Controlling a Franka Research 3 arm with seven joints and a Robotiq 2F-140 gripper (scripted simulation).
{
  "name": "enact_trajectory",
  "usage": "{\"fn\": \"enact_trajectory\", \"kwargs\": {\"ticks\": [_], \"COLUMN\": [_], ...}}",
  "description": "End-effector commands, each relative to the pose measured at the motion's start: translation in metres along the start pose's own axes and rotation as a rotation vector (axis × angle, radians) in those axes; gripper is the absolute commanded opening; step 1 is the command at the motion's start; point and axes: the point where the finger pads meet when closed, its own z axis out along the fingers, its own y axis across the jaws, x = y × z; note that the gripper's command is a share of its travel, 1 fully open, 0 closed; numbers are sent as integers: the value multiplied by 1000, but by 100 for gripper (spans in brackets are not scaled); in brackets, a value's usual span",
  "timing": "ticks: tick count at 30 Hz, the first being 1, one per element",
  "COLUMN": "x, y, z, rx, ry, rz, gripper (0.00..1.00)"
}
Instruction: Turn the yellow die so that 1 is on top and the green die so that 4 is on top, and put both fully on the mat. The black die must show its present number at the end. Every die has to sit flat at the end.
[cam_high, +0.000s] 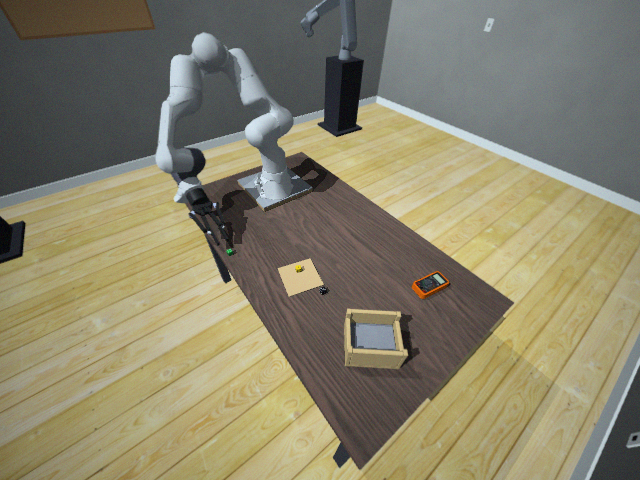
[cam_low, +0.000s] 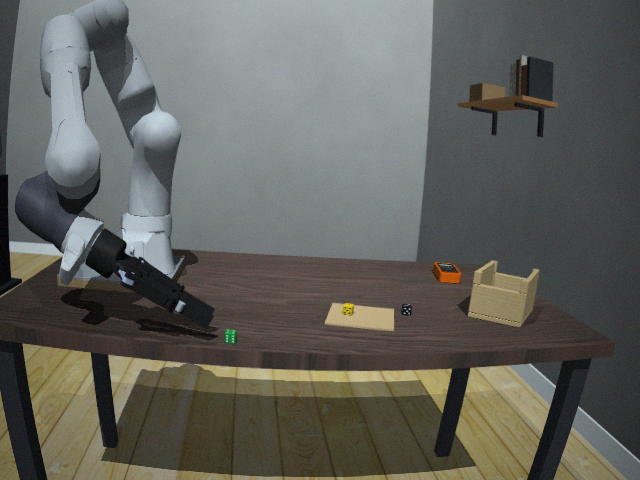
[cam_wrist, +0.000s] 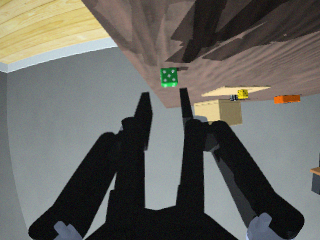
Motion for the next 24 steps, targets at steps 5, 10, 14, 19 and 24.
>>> {"fn": "enact_trajectory", "kwargs": {"ticks": [5, 10, 14, 19, 24], "x": [-29, -40, -48, -50, -51], "y": [1, 1, 1, 1, 0], "z": [-13, -19, -24, -25, -25], "rx": [-5, -5, -5, -5, -16], "ry": [-9, -9, -9, -8, 14], "rz": [15, 15, 15, 15, 17], "gripper": [29, 29, 29, 29, 29]}}
